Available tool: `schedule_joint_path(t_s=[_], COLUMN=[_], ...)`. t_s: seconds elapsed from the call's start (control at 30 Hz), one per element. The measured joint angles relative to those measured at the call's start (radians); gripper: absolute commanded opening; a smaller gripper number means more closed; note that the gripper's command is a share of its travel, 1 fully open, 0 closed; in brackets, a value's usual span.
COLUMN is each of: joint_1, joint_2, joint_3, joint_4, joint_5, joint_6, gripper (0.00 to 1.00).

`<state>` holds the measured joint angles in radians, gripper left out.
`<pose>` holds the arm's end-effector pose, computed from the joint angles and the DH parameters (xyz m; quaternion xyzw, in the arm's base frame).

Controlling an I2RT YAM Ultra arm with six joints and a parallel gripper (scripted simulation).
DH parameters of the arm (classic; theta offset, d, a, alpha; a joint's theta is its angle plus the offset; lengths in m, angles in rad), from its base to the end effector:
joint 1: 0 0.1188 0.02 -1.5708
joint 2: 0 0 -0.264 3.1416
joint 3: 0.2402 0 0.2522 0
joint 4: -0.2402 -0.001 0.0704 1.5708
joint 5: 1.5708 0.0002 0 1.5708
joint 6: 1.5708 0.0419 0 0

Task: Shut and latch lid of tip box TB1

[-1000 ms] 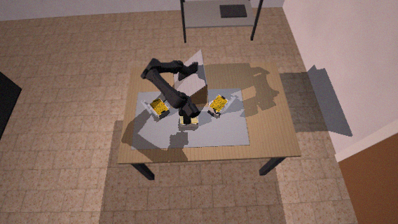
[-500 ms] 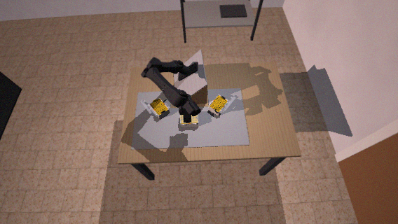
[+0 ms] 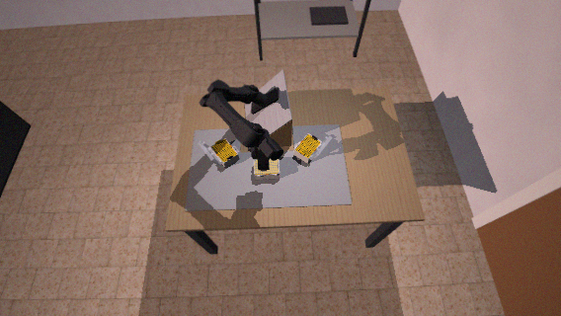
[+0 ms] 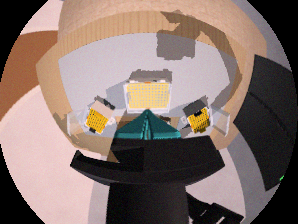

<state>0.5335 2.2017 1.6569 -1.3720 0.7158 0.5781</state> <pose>0.3420 0.1712 0.1604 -0.0397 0.9238 -0.3782 0.0451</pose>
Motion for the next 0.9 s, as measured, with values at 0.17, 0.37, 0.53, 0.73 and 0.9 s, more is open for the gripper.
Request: schedule_joint_path(t_s=[0.17,0.37,0.53,0.73,0.9], joint_1=[0.016,0.018,0.018,0.018,0.018], joint_2=[0.002,0.002,0.002,0.002,0.002], joint_3=[0.031,0.034,0.034,0.034,0.034], joint_4=[-0.039,-0.053,-0.056,-0.057,-0.058], joint_5=[-0.003,-0.004,-0.004,-0.004,-0.004], joint_6=[0.018,0.024,0.024,0.024,0.024], gripper=[0.00,0.00,0.00,0.00,0.00])
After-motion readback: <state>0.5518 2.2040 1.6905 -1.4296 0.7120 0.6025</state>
